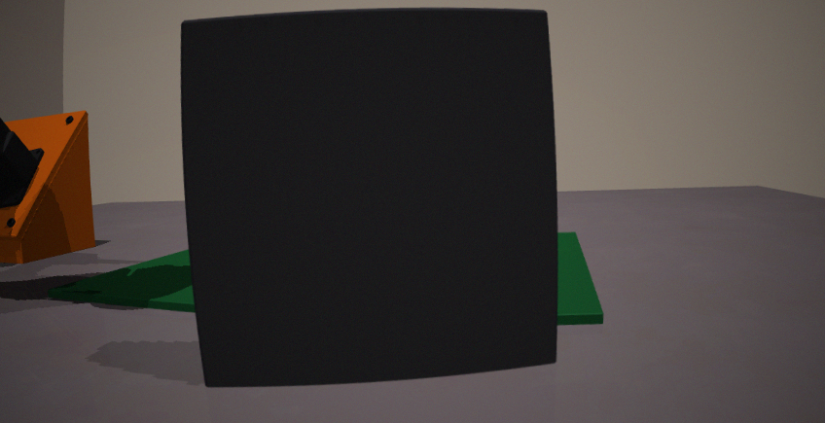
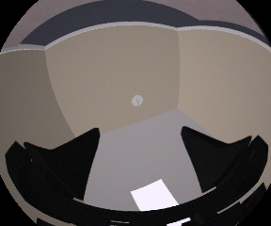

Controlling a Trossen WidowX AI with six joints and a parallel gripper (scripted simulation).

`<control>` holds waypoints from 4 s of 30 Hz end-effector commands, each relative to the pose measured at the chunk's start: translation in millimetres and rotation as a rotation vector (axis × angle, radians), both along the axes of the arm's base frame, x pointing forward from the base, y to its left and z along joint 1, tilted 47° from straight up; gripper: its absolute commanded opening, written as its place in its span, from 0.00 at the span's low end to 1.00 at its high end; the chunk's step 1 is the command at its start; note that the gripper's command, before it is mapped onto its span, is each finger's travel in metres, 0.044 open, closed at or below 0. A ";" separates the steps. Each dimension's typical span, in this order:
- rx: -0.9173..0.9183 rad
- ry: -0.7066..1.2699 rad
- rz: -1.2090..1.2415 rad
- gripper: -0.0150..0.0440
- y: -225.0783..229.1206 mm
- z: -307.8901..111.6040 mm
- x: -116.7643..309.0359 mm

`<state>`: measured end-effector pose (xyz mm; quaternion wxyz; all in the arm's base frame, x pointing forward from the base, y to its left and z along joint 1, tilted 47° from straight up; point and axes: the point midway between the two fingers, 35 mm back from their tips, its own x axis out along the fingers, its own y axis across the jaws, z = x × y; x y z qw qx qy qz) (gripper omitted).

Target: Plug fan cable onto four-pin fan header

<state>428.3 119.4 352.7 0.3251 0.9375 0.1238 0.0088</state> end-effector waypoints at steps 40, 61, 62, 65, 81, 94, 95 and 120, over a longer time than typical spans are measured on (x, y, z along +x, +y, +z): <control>-1.035 1.450 -0.213 1.00 -113.6 -341.3 -99.0; -1.036 1.450 -0.214 1.00 -137.0 -363.0 -101.5; -1.036 1.450 -0.214 1.00 -138.2 -364.1 -101.6; -1.036 1.450 -0.214 1.00 -141.8 -367.4 -102.1; -1.027 1.446 -0.217 0.96 -148.8 -373.9 -101.9; -1.027 1.446 -0.217 0.54 -148.8 -373.9 -101.9; -1.027 1.446 -0.217 0.53 -148.8 -373.9 -101.9; -1.028 1.447 -0.215 0.25 -136.1 -362.9 -99.0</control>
